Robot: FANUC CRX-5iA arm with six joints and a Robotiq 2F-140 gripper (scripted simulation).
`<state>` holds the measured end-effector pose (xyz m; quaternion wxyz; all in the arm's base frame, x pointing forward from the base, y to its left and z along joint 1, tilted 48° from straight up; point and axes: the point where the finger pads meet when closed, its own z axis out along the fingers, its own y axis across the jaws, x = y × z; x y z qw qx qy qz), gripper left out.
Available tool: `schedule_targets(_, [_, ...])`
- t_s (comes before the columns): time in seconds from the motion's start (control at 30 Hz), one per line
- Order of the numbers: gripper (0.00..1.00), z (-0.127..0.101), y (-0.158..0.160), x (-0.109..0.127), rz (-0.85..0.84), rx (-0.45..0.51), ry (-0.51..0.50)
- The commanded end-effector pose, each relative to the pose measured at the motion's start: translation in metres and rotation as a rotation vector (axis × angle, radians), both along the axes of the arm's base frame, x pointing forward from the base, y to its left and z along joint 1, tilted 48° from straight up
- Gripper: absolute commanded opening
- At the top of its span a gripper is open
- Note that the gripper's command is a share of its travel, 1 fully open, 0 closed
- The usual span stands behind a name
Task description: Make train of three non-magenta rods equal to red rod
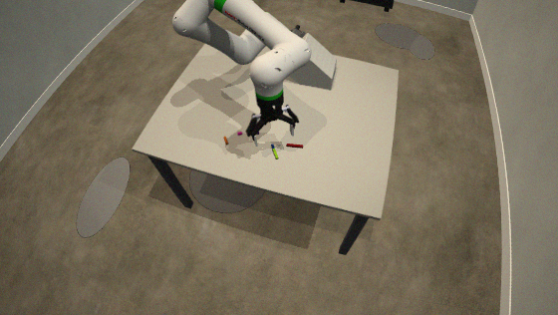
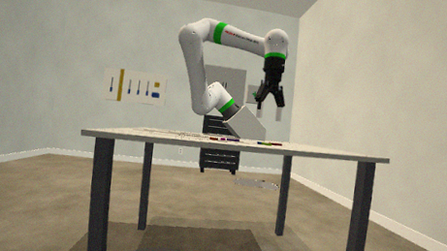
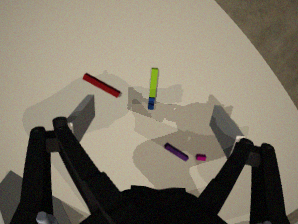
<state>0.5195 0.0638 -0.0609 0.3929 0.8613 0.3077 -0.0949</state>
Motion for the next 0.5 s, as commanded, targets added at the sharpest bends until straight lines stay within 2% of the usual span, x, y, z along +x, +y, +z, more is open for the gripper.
schedule_targets(0.0, [1.0,0.0,0.0,0.0,0.0,0.0,0.0])
schedule_targets(0.47, [1.0,0.011,0.012,-0.001,0.0,0.0,0.0])
